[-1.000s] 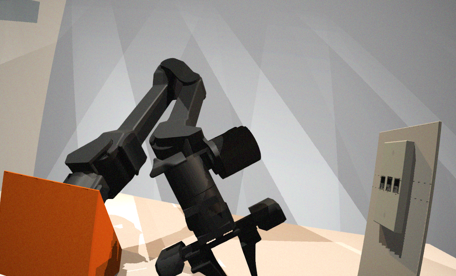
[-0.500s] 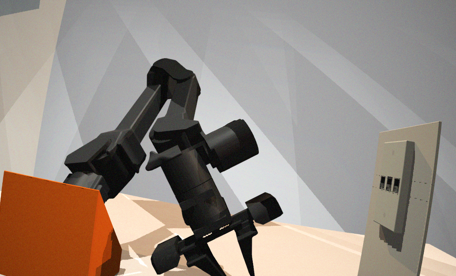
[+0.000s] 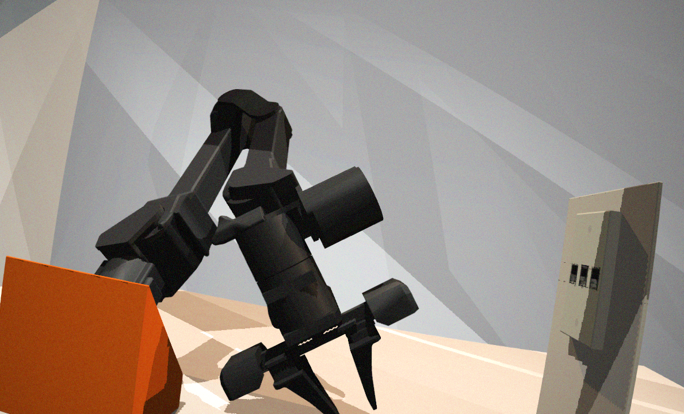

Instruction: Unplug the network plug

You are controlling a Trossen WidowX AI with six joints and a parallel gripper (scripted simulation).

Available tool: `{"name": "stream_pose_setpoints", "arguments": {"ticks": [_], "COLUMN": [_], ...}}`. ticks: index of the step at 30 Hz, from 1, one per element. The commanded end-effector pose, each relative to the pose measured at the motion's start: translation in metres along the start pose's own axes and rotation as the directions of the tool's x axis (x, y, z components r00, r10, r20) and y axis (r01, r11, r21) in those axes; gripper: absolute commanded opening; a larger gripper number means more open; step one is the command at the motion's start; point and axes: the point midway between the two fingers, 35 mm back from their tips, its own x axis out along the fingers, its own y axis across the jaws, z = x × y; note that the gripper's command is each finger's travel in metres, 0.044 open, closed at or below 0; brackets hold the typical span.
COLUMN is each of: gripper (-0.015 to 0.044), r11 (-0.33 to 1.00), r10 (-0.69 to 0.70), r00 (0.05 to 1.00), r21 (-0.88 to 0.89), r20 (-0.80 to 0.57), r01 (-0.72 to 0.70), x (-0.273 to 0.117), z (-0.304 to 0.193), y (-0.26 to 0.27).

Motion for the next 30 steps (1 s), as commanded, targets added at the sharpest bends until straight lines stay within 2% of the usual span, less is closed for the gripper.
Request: {"name": "stream_pose_setpoints", "arguments": {"ticks": [1,30], "gripper": [0.0156,0.0156], "r11": [1.0,1.0], "r10": [-0.003,0.007], "r00": [1.0,1.0], "r21": [-0.004,-0.006], "r20": [0.003,-0.01], "r01": [0.003,-0.007], "x": [-0.003,-0.021], "z": [0.0,-0.006], "y": [-0.001,-0.014]}}
